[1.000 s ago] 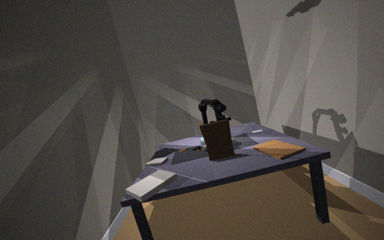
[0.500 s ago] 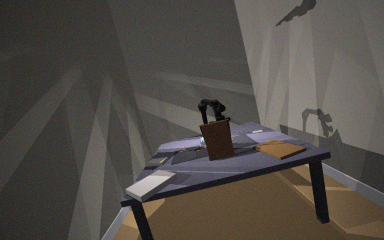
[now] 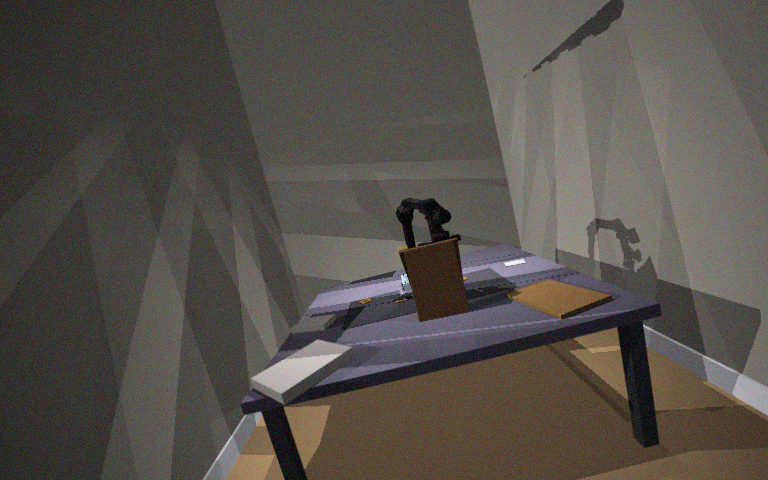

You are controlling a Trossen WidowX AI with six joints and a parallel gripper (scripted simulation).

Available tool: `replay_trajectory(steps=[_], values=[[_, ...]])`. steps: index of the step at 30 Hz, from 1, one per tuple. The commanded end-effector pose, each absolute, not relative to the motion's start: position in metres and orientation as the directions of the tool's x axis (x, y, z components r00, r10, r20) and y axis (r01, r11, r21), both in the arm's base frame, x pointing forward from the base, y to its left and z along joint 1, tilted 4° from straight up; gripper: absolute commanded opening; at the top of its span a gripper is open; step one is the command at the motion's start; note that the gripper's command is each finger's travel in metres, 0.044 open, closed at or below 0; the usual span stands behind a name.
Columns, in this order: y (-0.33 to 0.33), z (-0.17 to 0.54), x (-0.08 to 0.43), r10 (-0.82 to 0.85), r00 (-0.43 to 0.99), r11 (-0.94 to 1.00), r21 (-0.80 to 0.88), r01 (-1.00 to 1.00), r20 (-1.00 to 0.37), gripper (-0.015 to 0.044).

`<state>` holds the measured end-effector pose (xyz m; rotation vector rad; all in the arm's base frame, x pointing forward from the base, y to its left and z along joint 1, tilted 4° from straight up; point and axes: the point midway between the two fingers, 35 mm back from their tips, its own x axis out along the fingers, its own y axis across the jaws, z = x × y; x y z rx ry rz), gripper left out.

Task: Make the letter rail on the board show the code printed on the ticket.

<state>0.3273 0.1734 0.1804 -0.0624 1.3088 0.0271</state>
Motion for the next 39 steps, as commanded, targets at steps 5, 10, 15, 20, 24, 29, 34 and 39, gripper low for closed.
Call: replay_trajectory(steps=[5, 10, 15, 20, 24, 29, 34, 39], values=[[0.173, 0.19, 0.318, -0.017, 0.264, 0.998, -0.031, -0.05, -0.964, 0.0], [0.173, 0.194, 0.312, -0.017, 0.263, 0.998, -0.031, -0.05, -0.965, 0.0], [0.172, 0.196, 0.308, -0.017, 0.263, 0.998, -0.031, -0.05, -0.965, 0.0], [0.165, 0.22, 0.284, -0.013, 0.378, 0.999, -0.032, -0.044, -0.926, 0.0131], [0.156, 0.245, 0.258, -0.015, 0.524, 0.997, -0.05, -0.051, -0.852, 0.0236], [0.138, 0.274, 0.226, 0.001, 0.708, 0.997, -0.057, -0.058, -0.707, 0.0367], [0.121, 0.29, 0.206, 0.021, 0.811, 0.998, -0.034, -0.051, -0.585, 0.044], [0.121, 0.29, 0.206, 0.021, 0.811, 0.998, -0.034, -0.051, -0.585, 0.044]])
